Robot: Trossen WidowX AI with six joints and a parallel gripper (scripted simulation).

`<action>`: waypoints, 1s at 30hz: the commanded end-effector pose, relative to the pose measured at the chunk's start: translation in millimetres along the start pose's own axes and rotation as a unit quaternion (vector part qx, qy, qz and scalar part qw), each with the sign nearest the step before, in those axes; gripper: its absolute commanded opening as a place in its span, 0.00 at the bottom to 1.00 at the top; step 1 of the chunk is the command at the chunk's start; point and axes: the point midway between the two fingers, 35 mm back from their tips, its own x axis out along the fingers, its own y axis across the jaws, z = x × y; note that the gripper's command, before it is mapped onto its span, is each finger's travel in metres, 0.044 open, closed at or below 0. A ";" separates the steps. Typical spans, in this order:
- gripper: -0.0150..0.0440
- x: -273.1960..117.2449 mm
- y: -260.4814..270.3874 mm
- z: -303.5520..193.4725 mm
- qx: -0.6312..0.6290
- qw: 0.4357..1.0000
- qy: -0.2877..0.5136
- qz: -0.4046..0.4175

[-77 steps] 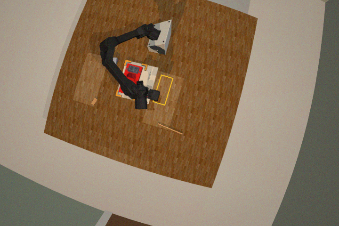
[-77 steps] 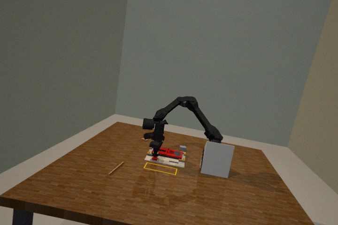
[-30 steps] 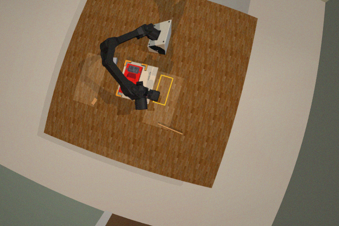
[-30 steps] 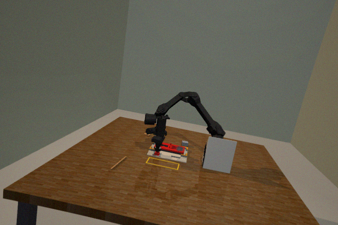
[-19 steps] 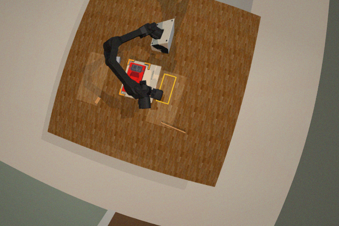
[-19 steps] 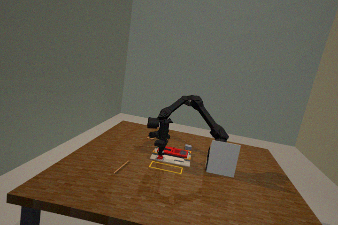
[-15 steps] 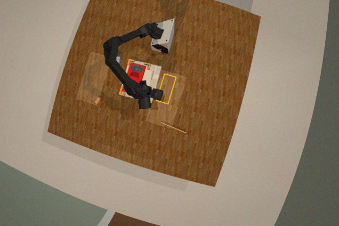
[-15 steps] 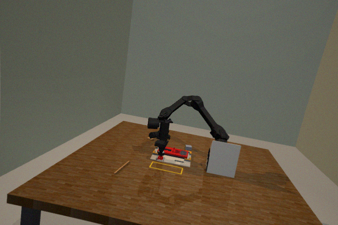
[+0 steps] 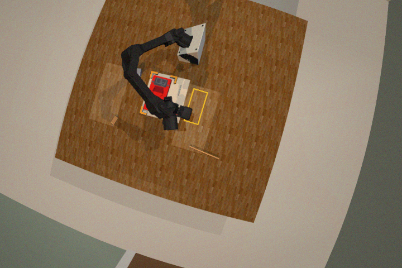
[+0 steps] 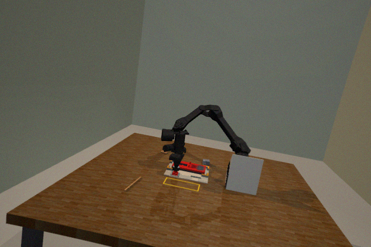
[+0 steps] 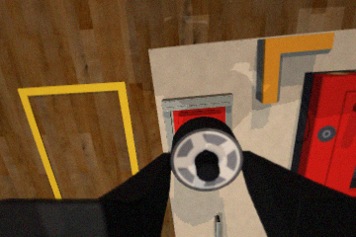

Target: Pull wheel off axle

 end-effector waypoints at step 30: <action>0.76 -16.4 3.8 -0.3 -0.013 1.000 -0.016 0.002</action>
